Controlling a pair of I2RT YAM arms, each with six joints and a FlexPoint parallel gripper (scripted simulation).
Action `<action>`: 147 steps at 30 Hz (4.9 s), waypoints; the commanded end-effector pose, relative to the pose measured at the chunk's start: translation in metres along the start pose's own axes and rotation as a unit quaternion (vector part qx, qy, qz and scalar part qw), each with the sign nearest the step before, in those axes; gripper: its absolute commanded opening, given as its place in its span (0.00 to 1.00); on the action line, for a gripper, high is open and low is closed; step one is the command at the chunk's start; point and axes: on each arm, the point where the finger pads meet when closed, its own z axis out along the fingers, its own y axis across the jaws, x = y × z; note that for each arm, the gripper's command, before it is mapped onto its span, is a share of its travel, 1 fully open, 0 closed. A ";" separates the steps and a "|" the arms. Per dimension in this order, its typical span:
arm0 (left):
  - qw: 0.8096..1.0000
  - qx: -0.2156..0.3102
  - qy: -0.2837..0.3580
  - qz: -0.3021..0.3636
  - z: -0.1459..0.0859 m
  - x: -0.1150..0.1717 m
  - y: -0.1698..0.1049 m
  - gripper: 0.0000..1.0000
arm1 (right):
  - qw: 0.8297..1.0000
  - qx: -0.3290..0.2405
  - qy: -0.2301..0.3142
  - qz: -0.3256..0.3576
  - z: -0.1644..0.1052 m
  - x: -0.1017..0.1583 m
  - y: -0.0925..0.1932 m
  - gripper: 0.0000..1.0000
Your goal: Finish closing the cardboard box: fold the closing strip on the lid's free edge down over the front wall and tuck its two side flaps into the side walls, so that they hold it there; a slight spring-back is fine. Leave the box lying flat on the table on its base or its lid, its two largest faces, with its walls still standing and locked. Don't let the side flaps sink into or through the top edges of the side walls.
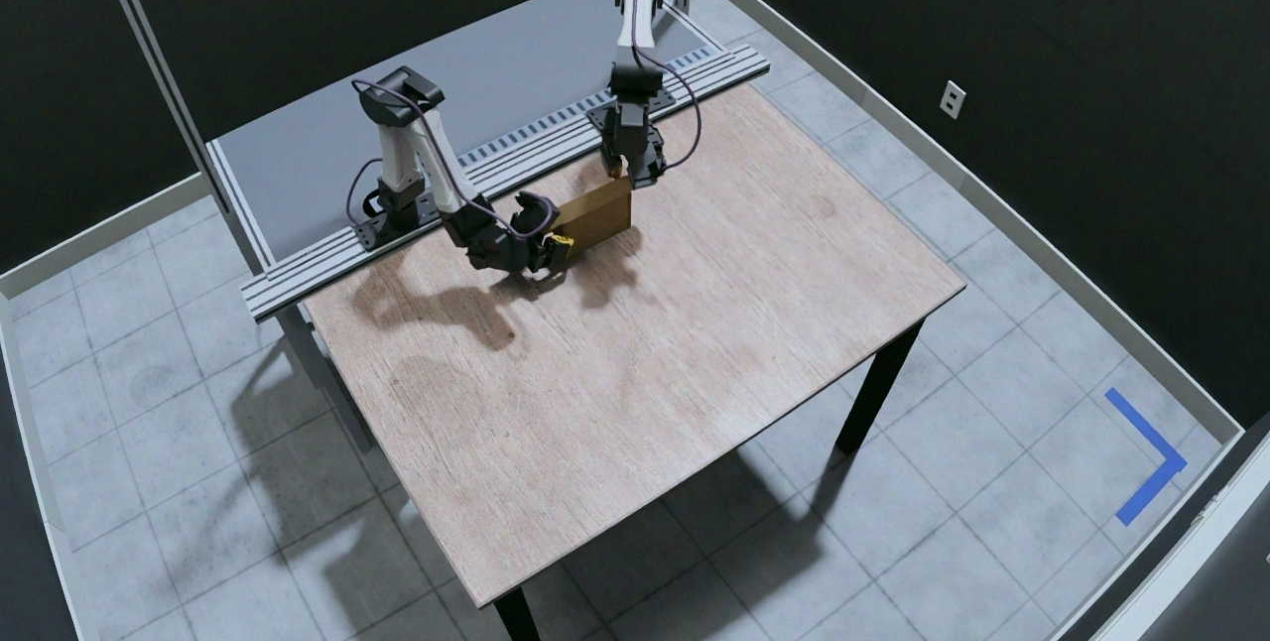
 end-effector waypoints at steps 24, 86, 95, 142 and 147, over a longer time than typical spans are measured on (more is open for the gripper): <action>1.000 0.001 -0.003 0.003 -0.001 -0.009 -0.001 0.55 | 1.000 0.005 -0.004 -0.008 -0.001 -0.004 -0.004 0.45; 1.000 0.000 -0.003 0.003 -0.001 -0.016 0.001 0.55 | 1.000 0.005 -0.004 -0.008 -0.001 -0.004 -0.004 0.45; 1.000 0.000 -0.002 0.002 -0.001 -0.017 0.002 0.55 | 1.000 0.005 -0.004 -0.008 -0.001 -0.004 -0.004 0.45; 1.000 0.000 -0.002 0.003 0.000 -0.021 -0.005 0.55 | 1.000 0.005 -0.004 -0.008 -0.001 -0.004 -0.004 0.45; 1.000 0.000 -0.003 0.002 -0.001 -0.022 -0.007 0.55 | 1.000 0.005 -0.004 -0.008 -0.001 -0.004 -0.004 0.45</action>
